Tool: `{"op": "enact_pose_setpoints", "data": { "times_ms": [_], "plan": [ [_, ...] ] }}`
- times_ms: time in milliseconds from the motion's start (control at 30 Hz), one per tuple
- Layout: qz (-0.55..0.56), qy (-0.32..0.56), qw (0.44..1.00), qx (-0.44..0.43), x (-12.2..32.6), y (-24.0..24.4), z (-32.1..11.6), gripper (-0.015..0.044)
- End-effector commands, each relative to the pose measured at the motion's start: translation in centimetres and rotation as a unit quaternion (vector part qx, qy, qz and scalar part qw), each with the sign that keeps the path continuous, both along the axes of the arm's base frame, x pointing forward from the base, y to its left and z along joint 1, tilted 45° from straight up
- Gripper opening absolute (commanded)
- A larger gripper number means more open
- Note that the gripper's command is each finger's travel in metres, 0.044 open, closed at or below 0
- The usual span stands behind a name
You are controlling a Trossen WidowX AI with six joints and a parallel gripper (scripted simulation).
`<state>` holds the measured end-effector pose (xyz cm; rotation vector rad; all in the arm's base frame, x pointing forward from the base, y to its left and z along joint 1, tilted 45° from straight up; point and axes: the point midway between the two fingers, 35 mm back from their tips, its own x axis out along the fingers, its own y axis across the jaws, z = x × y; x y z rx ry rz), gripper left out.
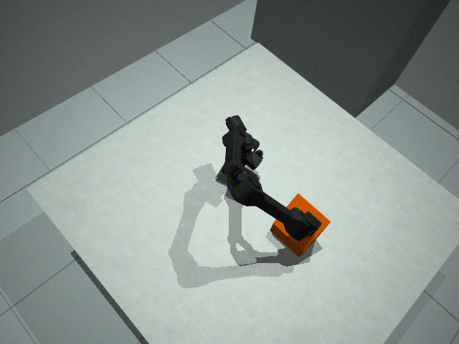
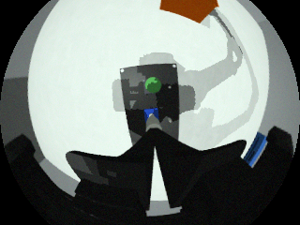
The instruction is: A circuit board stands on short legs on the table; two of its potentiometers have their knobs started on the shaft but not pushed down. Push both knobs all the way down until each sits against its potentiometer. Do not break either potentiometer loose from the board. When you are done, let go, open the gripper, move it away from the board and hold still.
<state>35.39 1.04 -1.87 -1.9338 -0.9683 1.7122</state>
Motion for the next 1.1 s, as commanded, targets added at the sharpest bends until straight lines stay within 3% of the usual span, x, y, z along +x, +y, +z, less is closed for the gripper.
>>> {"op": "enact_pose_setpoints", "data": {
  "times_ms": [0,1067],
  "plan": [
    [-0.002,0.001,1.0,0.002,-0.02,0.12,-0.08,0.0],
    [-0.002,0.001,1.0,0.002,-0.01,0.54,-0.49,0.0]
  ]
}}
